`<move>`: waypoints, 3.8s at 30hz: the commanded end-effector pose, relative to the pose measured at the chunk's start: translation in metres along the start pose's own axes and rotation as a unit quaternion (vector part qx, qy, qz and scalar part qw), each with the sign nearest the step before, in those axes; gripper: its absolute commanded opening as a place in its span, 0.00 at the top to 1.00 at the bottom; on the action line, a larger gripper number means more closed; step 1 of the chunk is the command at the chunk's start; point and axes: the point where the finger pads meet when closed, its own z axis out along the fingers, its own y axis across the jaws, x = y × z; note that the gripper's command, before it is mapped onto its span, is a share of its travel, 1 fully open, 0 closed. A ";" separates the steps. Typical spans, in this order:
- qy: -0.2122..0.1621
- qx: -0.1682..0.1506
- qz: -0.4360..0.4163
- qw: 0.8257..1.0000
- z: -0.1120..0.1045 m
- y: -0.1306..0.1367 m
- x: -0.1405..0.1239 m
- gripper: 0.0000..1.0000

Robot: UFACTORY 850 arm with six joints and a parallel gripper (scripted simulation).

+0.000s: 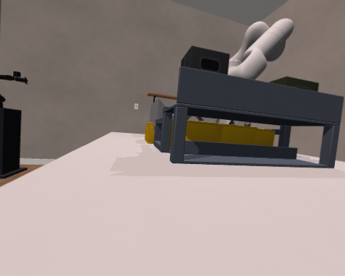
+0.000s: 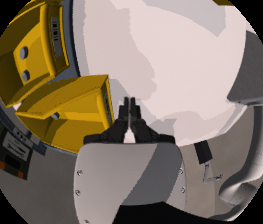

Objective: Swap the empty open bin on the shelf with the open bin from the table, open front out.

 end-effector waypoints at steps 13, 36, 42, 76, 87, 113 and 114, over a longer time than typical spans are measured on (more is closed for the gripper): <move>0.000 0.001 0.000 1.000 0.000 -0.001 0.000 1.00; 0.000 0.001 0.000 1.000 -0.001 -0.018 0.000 1.00; 0.000 0.001 0.000 1.000 -0.001 -0.018 0.000 1.00; 0.000 0.001 0.000 1.000 -0.001 -0.032 0.000 1.00; 0.000 0.001 0.000 1.000 -0.001 -0.048 0.000 1.00; 0.000 0.001 0.000 1.000 -0.001 -0.075 0.000 1.00; 0.000 0.001 0.000 1.000 -0.001 -0.076 0.000 1.00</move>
